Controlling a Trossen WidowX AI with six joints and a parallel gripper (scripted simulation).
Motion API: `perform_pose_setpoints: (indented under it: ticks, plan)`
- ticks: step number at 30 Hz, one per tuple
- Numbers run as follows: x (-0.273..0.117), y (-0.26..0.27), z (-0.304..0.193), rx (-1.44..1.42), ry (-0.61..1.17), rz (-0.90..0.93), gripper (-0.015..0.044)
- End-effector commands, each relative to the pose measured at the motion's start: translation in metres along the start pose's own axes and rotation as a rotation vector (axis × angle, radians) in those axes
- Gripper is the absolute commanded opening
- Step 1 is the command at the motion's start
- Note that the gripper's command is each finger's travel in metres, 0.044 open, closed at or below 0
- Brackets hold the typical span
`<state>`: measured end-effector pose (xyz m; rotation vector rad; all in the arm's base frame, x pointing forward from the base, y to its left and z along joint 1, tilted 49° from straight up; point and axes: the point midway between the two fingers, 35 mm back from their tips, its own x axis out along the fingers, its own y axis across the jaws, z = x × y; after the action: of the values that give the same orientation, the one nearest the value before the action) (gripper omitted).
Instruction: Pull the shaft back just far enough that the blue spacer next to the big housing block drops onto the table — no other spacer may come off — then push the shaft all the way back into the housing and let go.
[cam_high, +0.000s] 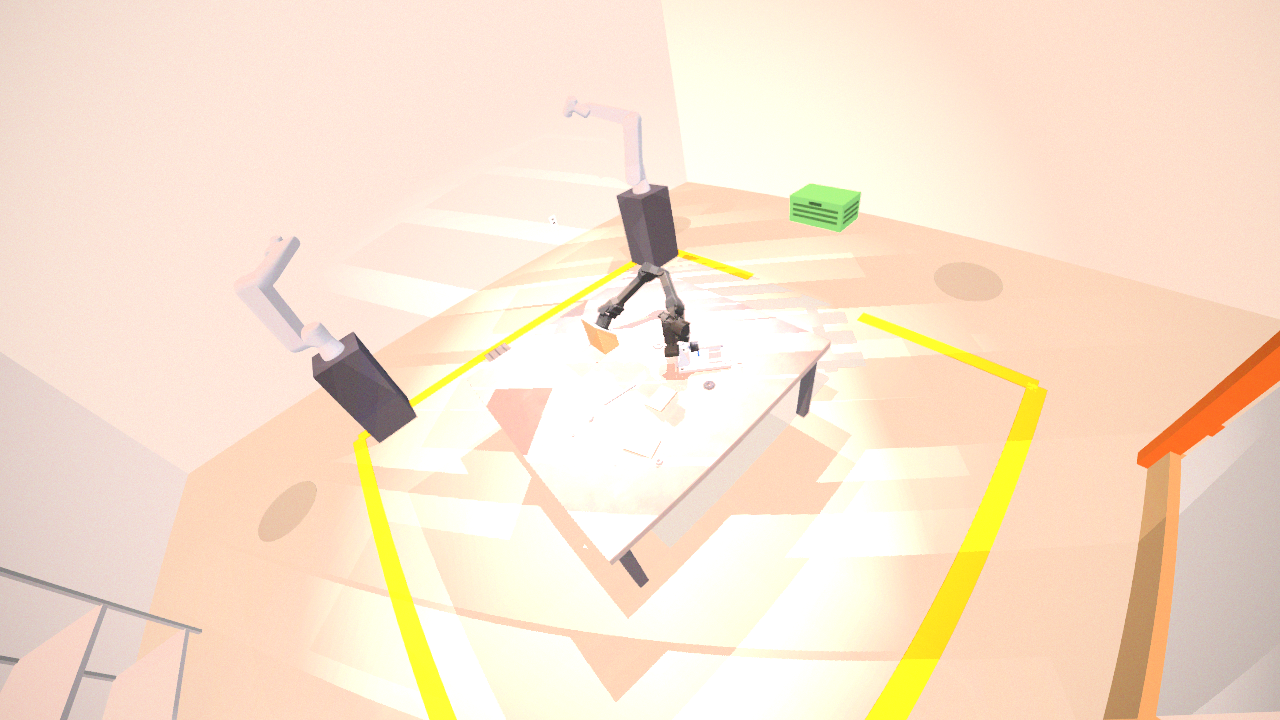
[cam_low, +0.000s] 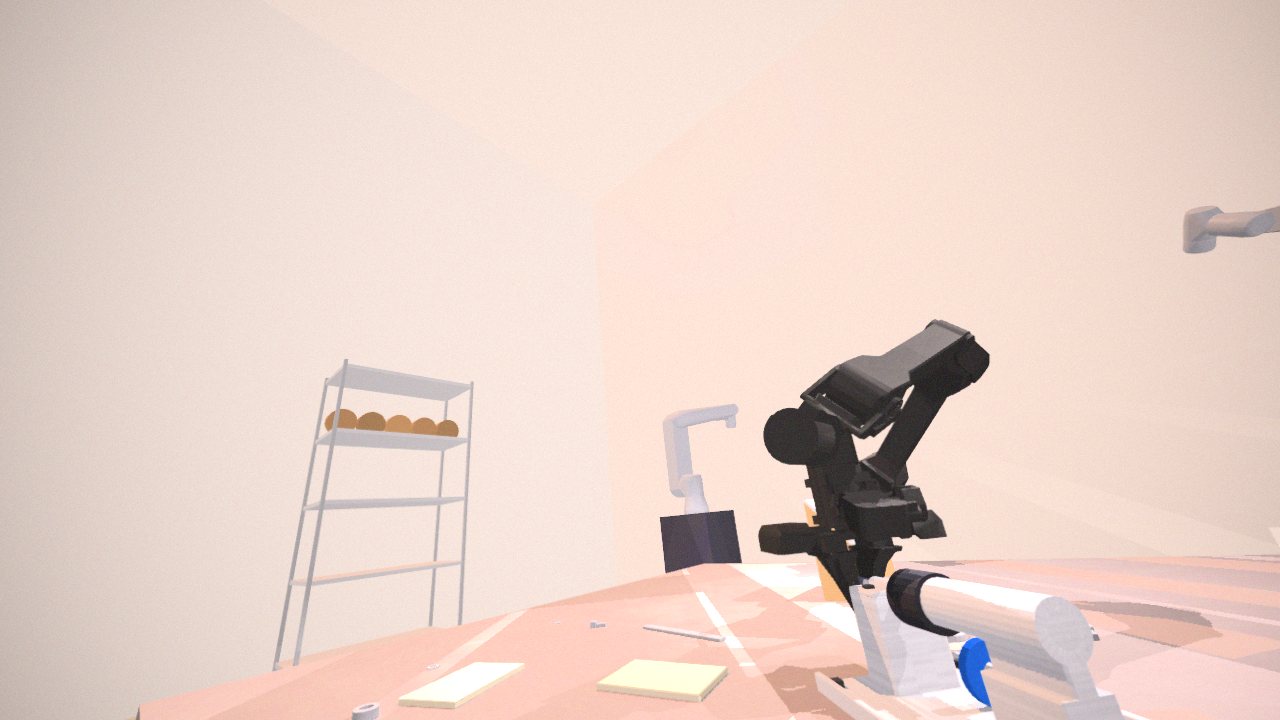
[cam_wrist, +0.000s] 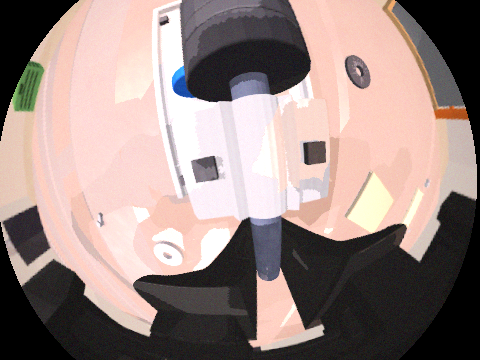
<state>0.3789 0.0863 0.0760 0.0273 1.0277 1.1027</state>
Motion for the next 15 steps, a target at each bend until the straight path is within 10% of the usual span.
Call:
perform_pose_setpoints:
  ticks: [1, 15]
  plan:
    - [-0.0005, 0.0006, 0.0051, -0.004, -0.012, 0.003, 0.0]
    - [-0.0005, 0.0007, 0.0085, -0.004, -0.012, 0.003, 0.0]
